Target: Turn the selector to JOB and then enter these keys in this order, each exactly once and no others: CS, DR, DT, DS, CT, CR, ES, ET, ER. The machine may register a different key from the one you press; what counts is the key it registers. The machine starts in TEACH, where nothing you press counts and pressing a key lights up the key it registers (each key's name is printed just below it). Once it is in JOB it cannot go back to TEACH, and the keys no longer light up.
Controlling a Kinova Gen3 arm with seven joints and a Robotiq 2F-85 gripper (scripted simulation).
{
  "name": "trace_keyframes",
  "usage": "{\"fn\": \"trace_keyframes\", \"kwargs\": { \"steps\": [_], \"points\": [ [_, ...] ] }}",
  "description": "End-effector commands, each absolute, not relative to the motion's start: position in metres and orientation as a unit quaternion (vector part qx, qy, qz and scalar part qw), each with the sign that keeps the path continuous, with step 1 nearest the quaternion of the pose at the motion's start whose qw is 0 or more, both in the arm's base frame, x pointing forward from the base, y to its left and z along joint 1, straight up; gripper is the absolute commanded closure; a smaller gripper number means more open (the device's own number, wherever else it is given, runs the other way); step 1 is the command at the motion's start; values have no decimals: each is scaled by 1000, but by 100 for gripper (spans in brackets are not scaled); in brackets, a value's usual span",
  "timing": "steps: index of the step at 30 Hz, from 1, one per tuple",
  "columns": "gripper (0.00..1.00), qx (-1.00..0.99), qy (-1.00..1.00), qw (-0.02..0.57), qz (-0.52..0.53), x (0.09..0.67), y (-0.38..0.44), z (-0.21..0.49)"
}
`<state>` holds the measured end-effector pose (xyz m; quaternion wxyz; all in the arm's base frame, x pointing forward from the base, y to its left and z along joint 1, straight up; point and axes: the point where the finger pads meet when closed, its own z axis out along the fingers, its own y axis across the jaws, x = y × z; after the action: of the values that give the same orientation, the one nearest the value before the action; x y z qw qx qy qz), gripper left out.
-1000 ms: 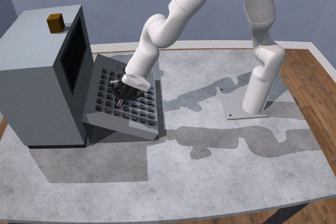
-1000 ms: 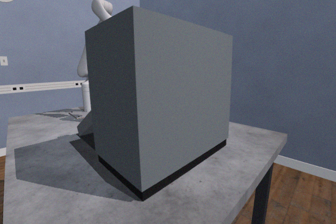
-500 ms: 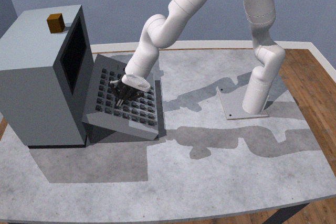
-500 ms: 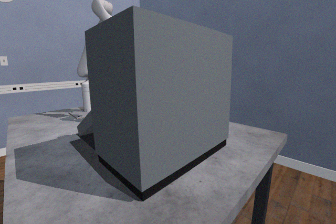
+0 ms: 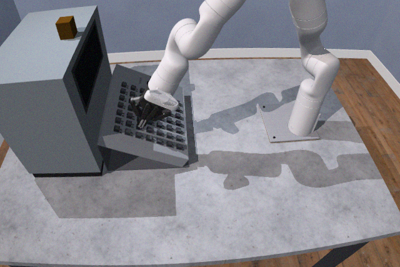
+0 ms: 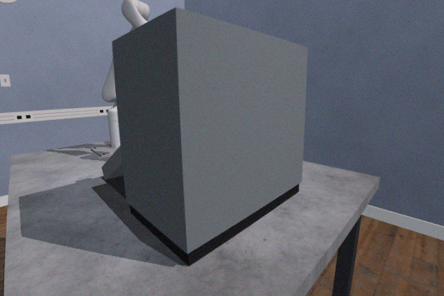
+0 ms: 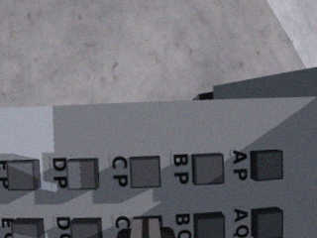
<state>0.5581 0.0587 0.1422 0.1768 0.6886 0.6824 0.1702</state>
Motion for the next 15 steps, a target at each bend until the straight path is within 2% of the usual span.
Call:
{"fn": "trace_keyframes", "kwargs": {
  "steps": [1, 15],
  "points": [
    [90, 688, 682, 177, 171, 559, 59, 143],
    [90, 688, 682, 177, 171, 561, 59, 140]
  ]
}}
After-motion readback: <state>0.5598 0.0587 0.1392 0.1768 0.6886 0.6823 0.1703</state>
